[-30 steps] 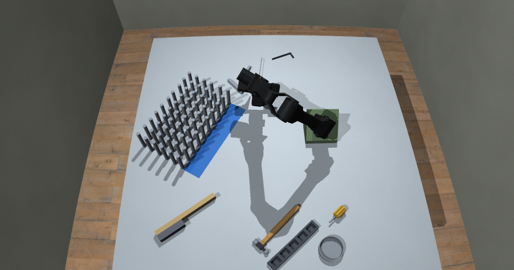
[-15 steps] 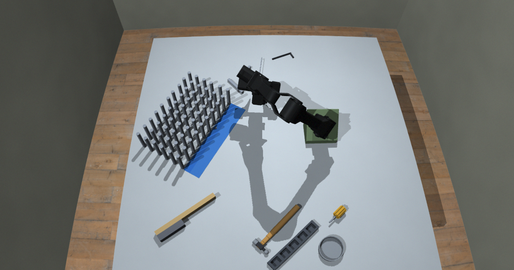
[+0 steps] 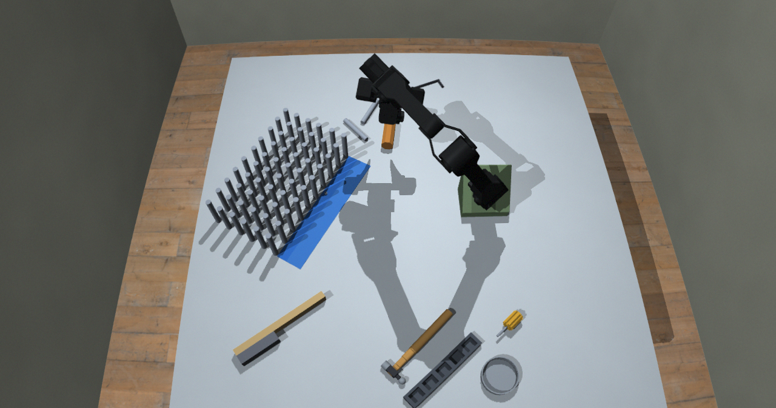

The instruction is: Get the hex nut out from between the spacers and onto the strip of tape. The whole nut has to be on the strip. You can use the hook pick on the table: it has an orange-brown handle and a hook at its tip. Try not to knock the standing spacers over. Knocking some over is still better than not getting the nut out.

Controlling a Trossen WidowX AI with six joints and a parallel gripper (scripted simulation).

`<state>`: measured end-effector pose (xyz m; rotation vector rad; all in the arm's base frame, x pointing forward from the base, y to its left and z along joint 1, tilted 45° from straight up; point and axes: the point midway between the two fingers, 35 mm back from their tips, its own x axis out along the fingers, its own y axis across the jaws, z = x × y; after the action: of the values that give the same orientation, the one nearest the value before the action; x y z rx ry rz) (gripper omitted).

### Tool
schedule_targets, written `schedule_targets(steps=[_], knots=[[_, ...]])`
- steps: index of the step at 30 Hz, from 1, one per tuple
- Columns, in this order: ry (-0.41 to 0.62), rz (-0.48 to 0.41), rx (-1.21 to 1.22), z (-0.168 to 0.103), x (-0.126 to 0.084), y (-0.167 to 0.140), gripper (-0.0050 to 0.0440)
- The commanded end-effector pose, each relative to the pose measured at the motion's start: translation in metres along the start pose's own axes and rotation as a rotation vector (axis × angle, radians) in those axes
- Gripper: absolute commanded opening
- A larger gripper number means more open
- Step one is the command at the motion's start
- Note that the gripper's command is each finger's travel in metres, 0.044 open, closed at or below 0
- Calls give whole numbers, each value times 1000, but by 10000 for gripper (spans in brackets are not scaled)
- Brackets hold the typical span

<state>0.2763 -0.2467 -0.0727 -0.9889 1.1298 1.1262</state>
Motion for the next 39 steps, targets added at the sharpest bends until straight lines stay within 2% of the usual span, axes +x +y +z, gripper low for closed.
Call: schedule_targets(steps=[1, 4, 9, 26, 30, 36, 38, 39], knots=[[11, -2, -14, -4, -10, -5, 280], [11, -2, -14, -4, -10, -5, 280], [7, 3, -10, -2, -9, -3, 400], [8, 3, -10, -2, -9, -3, 400], [-14, -39, 91, 13, -10, -11, 400], [-102, -149, 372, 57, -17, -39, 400], [-102, -149, 372, 57, -17, -39, 400], [-122, -157, 457, 62, -17, -41, 400]])
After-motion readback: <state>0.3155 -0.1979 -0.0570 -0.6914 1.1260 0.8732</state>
